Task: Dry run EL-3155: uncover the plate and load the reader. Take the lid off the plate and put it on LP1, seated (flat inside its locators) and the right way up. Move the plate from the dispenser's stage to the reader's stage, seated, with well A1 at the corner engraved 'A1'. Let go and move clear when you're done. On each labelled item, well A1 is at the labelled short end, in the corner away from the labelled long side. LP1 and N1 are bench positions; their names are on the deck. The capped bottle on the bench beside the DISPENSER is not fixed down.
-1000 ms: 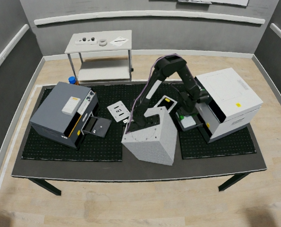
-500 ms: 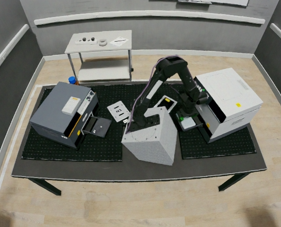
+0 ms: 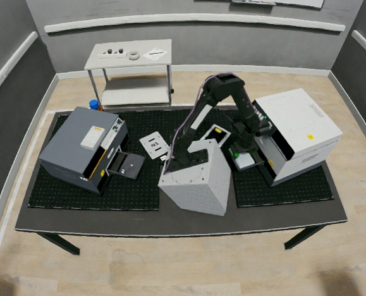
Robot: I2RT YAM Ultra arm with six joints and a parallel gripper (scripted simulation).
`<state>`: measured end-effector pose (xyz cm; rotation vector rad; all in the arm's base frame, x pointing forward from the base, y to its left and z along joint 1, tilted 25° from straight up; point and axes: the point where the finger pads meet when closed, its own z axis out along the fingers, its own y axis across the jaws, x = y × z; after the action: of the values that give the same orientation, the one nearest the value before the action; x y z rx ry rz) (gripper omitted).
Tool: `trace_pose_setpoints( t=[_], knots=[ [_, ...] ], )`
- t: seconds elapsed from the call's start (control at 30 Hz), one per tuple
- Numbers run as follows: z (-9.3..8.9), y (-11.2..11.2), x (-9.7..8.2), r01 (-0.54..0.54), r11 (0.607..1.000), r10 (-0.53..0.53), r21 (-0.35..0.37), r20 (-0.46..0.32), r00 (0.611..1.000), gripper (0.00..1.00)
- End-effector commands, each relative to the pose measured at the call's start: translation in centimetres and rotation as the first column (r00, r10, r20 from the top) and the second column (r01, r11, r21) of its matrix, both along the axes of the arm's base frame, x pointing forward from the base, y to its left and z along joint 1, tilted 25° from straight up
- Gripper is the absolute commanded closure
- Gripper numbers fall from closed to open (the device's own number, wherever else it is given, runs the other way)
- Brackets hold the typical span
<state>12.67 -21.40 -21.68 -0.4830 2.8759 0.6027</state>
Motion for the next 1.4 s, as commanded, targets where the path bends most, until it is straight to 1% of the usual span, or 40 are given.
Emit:
trace_pose_setpoints(
  t=[0.0, 1.07, 1.13, 1.23, 1.37],
  knots=[
    [0.9, -1.7, 0.6, 0.015, 0.999, -0.014, -0.03, 0.02, 1.0, 0.14],
    [1.2, -2.1, 0.4, 0.008, 0.999, -0.007, -0.034, 0.023, 1.0, 0.14],
    [1.1, -2.1, 0.5, 0.008, 0.999, -0.007, -0.034, 0.023, 1.0, 0.14],
    [0.2, -1.1, 0.1, 0.009, 1.0, -0.009, -0.004, 0.012, 1.0, 0.14],
    [-0.1, -1.2, 0.2, 0.011, 1.0, -0.01, -0.013, 0.015, 1.0, 0.14]
  ],
)
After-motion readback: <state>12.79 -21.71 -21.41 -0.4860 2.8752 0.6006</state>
